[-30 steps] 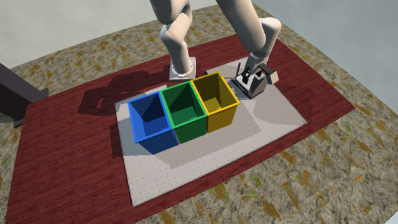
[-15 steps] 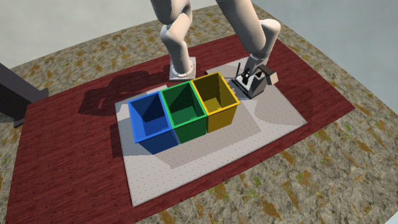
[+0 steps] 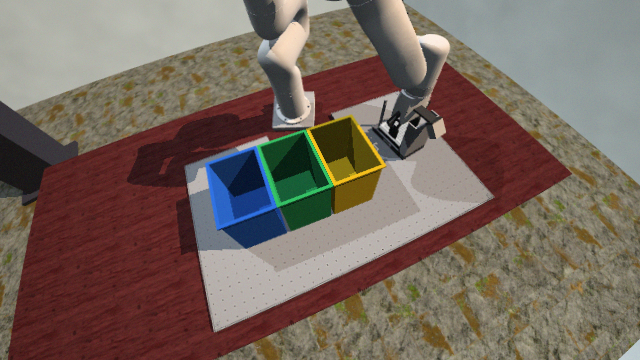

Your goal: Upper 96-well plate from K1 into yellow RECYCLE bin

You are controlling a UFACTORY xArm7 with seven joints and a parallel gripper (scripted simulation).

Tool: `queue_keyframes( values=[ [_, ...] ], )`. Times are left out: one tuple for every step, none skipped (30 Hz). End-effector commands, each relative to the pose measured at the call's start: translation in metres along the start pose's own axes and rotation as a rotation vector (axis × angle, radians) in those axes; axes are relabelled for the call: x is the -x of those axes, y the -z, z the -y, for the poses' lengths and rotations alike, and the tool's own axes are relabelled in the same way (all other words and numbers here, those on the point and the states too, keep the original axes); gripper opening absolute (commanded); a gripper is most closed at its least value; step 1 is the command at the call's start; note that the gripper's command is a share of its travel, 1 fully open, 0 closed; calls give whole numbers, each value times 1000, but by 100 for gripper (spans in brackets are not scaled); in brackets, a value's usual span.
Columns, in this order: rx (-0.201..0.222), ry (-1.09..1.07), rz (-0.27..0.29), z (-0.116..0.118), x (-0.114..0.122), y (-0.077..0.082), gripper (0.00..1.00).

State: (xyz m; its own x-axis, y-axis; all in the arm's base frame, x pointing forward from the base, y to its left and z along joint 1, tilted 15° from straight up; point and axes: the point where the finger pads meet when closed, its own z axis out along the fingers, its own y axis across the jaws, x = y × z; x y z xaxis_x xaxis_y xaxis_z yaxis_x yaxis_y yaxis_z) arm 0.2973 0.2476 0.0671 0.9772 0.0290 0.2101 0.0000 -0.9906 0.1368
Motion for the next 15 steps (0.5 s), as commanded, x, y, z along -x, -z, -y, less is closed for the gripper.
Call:
queue_keyframes(
  values=[
    [-3, 0, -3, 1, -1, -1, 100],
    [-3, 0, -3, 1, -1, -2, 100],
    [-3, 0, -3, 1, -1, -2, 100],
    [-3, 0, -3, 1, -1, -3, 100],
    [-3, 0, -3, 1, -1, -3, 100],
    [-3, 0, -3, 1, -1, -3, 100],
    [-3, 0, -3, 1, -1, -4, 100],
    [-3, 0, -3, 1, -1, -5, 100],
    [-3, 0, -3, 1, -1, -5, 100],
    [-3, 0, -3, 1, -1, -6, 100],
    [-3, 0, -3, 1, -1, -7, 100],
    [-3, 0, -3, 1, -1, -7, 100],
    [-3, 0, -3, 1, -1, -8, 100],
    [-3, 0, -3, 1, -1, -9, 100],
    [-3, 0, -3, 1, -1, -9, 100]
  ],
)
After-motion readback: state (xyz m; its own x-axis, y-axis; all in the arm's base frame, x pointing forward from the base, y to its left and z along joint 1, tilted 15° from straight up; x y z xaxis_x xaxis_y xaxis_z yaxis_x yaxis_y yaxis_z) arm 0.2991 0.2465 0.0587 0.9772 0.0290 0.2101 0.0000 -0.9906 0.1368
